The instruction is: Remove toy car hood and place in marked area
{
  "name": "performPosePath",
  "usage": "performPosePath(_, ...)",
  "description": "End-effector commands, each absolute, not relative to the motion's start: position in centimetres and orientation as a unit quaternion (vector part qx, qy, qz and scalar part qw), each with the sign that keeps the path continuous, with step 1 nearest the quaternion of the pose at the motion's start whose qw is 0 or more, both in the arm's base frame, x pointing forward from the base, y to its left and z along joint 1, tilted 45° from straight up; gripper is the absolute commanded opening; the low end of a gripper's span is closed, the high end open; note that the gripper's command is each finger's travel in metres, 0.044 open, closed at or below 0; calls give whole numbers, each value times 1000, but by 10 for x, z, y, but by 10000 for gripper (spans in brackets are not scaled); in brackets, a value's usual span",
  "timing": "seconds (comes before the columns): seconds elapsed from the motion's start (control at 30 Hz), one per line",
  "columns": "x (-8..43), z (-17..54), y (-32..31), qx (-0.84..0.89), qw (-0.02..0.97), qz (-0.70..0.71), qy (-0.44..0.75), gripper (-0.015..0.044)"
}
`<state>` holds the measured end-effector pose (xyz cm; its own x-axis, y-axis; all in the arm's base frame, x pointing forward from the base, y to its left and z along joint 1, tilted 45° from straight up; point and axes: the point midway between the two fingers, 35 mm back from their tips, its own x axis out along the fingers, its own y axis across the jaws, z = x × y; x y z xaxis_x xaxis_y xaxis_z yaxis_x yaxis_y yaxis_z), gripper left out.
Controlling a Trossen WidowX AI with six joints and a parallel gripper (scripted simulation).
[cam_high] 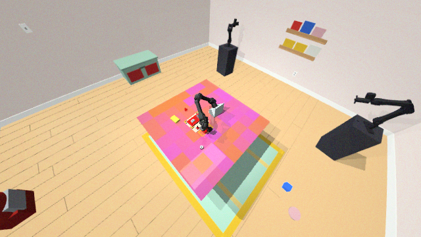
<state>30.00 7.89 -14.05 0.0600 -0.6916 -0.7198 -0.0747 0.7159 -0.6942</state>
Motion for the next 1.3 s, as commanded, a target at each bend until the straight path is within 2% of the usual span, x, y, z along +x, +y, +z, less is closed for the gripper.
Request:
performPosePath(0.0, 298, -143, 76, -303, 660, -231, 647, 0)
performPosePath(0.17, 298, -143, 76, -303, 660, -231, 647, 0)
performPosePath(0.73, 299, -140, 79, -298, 664, -232, 646, 440)
performPosePath(1.03, 296, -92, 129, -299, 659, -236, 648, 440)
performPosePath(1.27, 296, -90, 130, -300, 659, -237, 648, 440)
